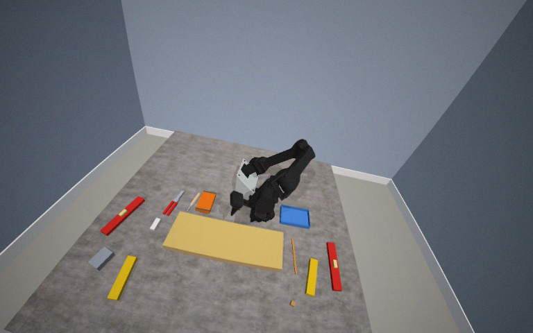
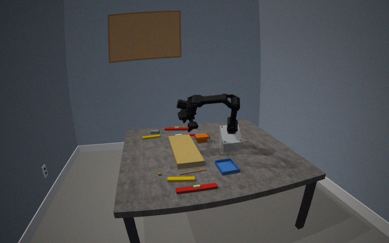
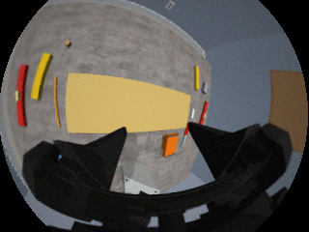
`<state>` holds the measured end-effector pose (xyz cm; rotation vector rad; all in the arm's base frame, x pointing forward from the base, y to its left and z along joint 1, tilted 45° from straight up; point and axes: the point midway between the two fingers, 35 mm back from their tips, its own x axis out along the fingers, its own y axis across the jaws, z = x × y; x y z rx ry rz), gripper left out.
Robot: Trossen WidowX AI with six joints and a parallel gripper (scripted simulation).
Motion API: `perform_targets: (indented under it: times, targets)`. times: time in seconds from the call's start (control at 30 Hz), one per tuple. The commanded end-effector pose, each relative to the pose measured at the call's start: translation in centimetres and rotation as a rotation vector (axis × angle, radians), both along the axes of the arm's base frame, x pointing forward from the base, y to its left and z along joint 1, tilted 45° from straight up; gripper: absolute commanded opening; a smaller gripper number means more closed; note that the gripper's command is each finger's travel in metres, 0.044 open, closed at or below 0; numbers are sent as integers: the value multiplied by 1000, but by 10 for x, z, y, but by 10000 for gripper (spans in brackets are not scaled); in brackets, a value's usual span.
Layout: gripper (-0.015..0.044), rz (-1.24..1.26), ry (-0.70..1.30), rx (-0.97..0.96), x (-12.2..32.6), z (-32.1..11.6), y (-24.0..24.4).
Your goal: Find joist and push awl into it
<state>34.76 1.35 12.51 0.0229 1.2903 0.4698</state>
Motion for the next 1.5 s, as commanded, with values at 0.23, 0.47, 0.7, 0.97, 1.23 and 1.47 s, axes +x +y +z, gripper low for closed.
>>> perform_targets:
  times: [0.23,0.47,0.7,0.97,1.23,1.47]
  targets:
    - [440,19,274,156,-57,-158,-83]
    - [440,15,372,375,-136,-237,-94]
    - [440,14,374,390,-141,-241,-94]
    - [440,15,374,391,-133,-242,-94]
    - [440,14,374,390,-133,-247,-89]
    - [440,14,373,391,-133,-256,-81]
